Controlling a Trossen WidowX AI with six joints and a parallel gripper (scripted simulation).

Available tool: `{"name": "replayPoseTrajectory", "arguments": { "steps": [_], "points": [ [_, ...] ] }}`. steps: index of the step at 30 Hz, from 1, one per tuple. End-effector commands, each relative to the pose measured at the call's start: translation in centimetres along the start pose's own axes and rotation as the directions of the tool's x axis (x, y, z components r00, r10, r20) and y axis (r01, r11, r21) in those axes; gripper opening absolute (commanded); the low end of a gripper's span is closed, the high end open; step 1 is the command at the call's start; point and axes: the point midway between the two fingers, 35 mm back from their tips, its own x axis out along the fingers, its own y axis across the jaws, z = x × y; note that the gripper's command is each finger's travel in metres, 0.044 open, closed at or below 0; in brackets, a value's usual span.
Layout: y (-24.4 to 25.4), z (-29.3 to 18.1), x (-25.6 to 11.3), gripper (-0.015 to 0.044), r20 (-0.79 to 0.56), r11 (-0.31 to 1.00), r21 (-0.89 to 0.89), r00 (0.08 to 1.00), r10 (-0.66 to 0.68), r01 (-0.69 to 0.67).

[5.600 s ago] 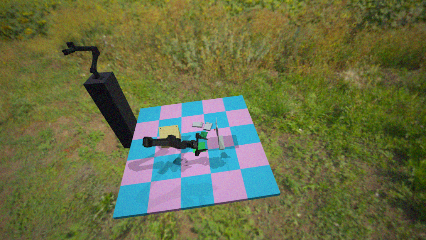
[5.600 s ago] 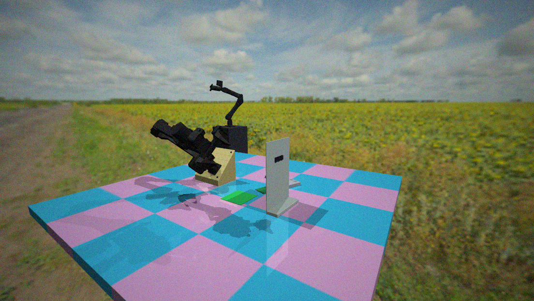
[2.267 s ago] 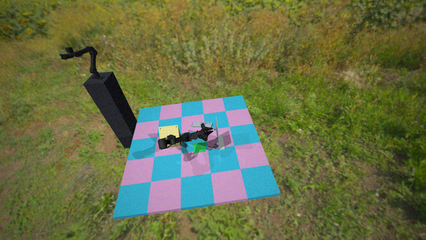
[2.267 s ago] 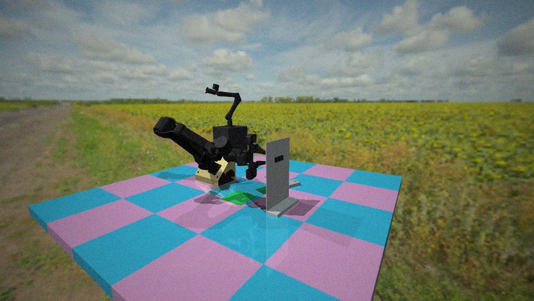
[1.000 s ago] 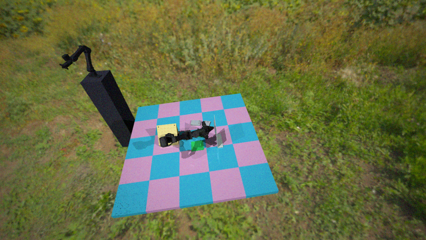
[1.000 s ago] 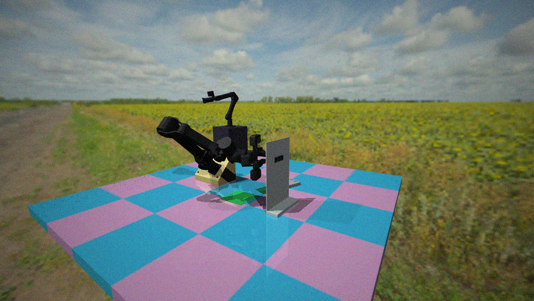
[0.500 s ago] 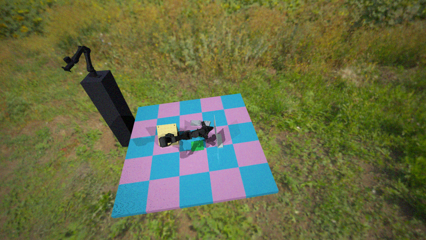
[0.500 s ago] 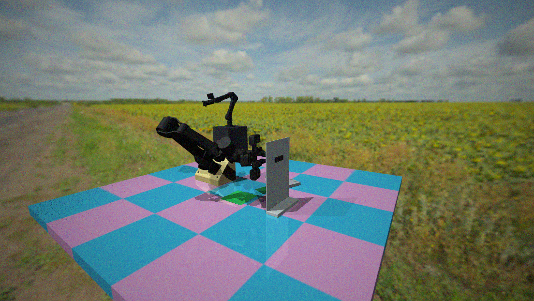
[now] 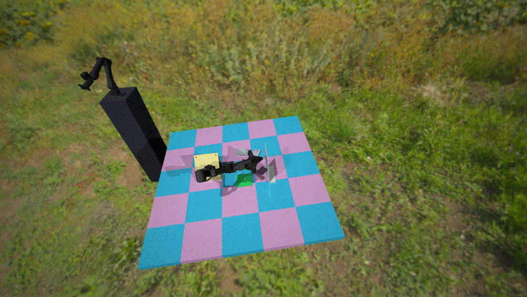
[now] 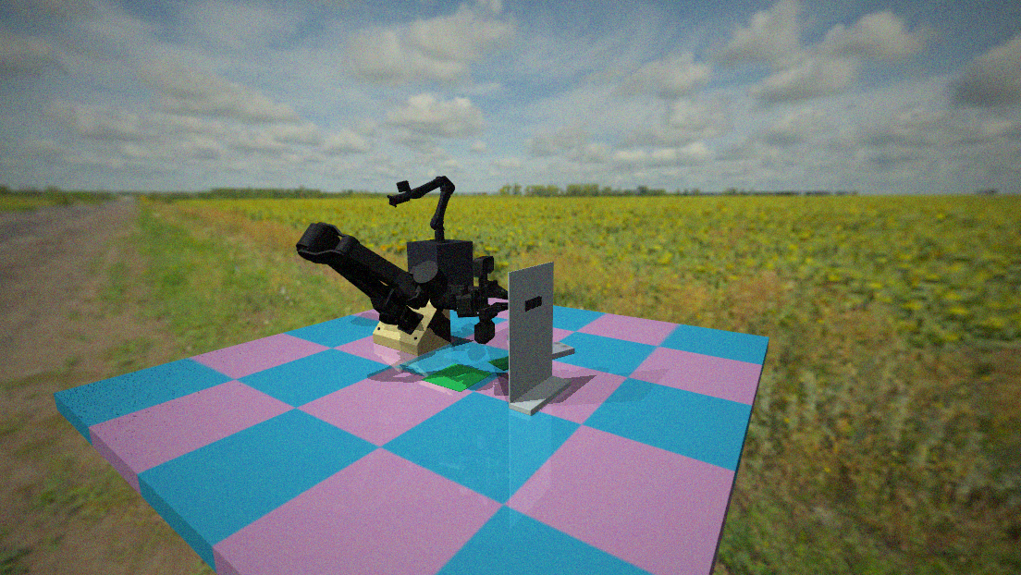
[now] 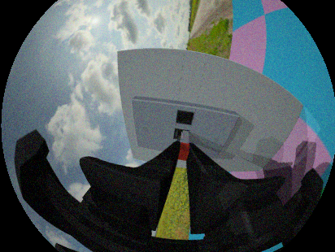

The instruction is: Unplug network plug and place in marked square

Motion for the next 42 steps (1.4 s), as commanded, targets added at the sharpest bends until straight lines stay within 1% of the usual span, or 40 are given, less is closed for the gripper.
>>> {"name": "replayPoseTrajectory", "arguments": {
  "steps": [1, 42],
  "points": [
    [-0.1, -0.1, -0.3, 0.0000, 0.000, 1.000, 0.004, 1.000, -0.003, 0.003],
    [-0.1, -0.4, -2.4, 0.0000, 0.000, 1.000, 0.004, 1.000, -0.004, 0.004]
  ]
}}
